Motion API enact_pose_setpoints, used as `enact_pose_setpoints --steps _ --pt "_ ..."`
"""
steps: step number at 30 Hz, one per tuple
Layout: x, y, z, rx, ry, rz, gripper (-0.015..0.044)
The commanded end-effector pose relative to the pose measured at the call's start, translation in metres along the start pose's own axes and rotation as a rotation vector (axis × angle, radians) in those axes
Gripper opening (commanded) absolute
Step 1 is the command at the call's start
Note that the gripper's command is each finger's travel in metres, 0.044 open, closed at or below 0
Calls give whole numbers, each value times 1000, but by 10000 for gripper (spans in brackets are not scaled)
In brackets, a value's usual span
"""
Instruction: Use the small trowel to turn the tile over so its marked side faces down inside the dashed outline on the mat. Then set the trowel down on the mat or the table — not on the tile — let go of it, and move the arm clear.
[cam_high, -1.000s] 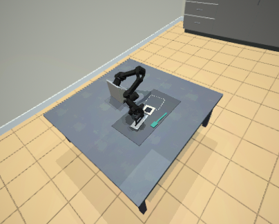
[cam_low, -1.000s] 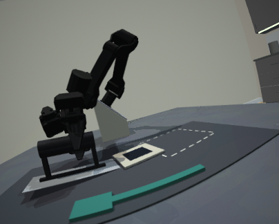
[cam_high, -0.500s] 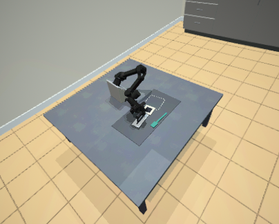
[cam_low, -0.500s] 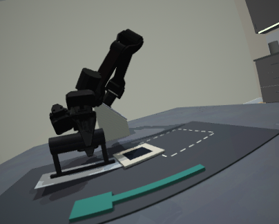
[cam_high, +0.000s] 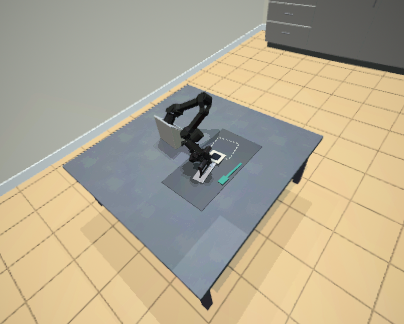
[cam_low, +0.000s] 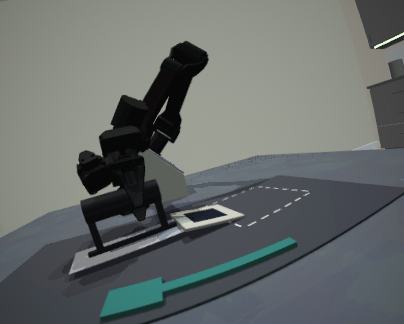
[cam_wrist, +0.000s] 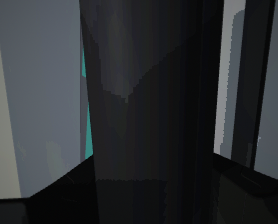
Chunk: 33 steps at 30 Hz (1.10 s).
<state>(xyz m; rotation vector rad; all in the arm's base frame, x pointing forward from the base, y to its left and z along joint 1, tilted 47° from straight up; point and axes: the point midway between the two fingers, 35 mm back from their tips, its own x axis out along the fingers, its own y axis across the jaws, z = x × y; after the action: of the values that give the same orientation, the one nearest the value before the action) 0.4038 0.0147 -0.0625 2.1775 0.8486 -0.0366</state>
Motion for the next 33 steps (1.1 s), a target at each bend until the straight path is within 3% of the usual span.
enact_pose_setpoints --steps 1,33 --pt "-7 13 2 8 5 22 0" --pt "-34 45 -70 11 5 21 0"
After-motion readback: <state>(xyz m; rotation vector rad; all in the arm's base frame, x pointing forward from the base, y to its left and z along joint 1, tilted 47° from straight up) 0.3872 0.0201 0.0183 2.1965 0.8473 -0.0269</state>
